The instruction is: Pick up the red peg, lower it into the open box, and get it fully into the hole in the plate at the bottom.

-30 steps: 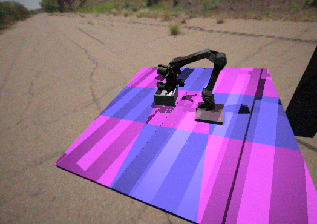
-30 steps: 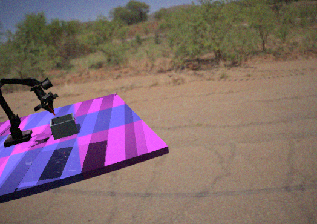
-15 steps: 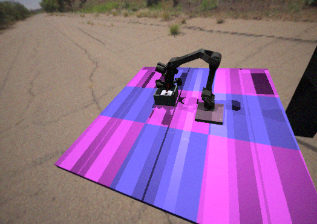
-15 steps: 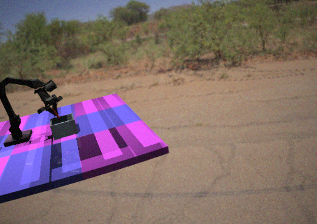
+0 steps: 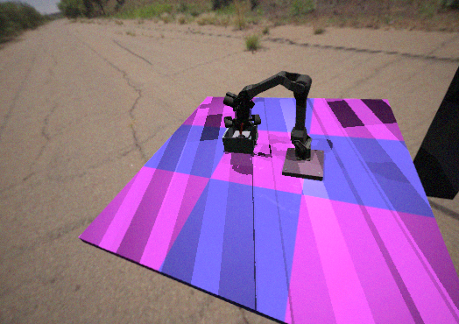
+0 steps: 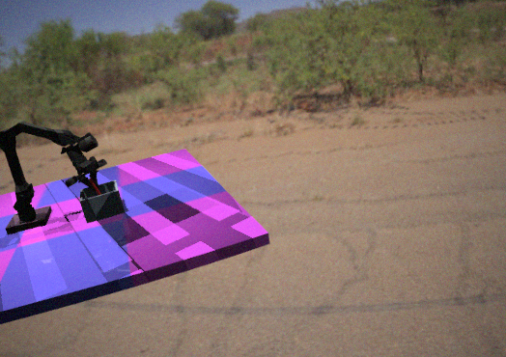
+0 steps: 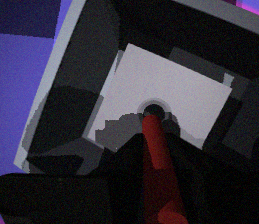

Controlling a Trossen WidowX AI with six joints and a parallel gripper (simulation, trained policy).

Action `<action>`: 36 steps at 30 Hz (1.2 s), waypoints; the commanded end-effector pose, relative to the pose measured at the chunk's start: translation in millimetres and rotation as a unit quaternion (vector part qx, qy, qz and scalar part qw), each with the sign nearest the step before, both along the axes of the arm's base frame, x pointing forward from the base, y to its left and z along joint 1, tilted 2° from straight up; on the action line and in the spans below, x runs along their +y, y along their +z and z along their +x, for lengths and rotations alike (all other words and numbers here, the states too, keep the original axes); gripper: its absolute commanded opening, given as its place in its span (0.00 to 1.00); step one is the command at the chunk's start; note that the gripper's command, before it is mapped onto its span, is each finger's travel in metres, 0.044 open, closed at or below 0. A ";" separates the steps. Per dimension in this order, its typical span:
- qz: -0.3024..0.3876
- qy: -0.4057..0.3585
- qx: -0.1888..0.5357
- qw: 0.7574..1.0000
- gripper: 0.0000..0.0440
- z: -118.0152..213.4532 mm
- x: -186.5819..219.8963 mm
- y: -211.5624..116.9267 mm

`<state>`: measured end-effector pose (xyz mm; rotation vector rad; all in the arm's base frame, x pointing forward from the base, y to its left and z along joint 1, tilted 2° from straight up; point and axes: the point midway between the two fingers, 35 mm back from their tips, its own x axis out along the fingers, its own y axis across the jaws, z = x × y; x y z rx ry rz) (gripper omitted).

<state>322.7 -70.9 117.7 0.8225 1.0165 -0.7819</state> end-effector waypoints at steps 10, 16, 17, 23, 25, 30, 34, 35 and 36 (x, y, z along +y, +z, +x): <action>0.002 0.020 0.041 0.999 0.32 10.1 -9.3 -28.7; -0.004 0.034 0.056 0.998 0.35 17.4 -13.0 -28.2; -0.006 0.037 0.057 0.998 0.35 19.8 -13.8 -26.8; -0.011 0.050 0.060 0.997 0.32 33.9 -19.1 -18.8; -0.011 0.055 0.061 0.997 0.31 38.2 -20.6 -16.8; -0.011 0.066 0.066 0.996 0.29 46.7 -25.2 -14.1; -0.011 0.073 0.073 0.995 0.29 52.0 -30.2 -13.2; -0.011 0.074 0.075 0.994 0.29 53.1 -31.5 -13.1; -0.010 0.075 0.076 0.994 0.28 54.2 -32.9 -13.1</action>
